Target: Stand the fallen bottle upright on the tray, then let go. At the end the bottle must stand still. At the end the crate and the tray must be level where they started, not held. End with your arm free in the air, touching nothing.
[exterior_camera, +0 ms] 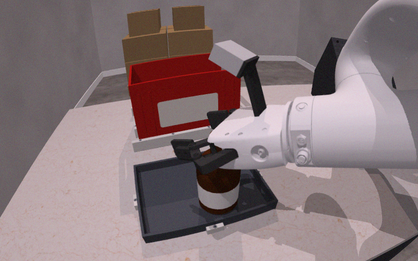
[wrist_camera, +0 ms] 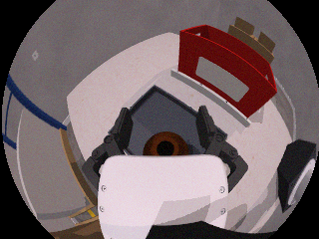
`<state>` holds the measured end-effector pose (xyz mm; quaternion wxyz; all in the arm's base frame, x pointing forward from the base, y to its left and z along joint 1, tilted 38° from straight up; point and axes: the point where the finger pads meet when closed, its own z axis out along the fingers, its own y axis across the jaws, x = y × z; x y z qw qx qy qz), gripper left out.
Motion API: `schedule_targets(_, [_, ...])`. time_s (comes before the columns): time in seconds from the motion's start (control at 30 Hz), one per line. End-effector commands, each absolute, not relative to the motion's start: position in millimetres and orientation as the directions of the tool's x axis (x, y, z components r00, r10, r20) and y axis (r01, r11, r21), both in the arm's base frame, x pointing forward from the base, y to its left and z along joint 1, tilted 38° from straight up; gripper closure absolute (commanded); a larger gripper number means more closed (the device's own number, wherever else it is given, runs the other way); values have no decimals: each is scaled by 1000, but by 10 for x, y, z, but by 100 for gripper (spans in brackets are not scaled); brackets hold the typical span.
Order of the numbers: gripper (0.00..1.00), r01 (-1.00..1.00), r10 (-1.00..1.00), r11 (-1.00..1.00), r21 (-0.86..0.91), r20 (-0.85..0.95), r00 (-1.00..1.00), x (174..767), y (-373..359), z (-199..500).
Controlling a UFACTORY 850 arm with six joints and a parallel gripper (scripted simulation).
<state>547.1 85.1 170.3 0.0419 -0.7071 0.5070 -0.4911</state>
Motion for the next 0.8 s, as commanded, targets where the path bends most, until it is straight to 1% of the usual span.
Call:
schedule_targets(0.0, [0, -675, -758, -482, -558, 652, 2, 5471, 844, 1717])
schedule_targets(0.77, [0, -675, -758, -482, -558, 652, 2, 5404, 695, 1926])
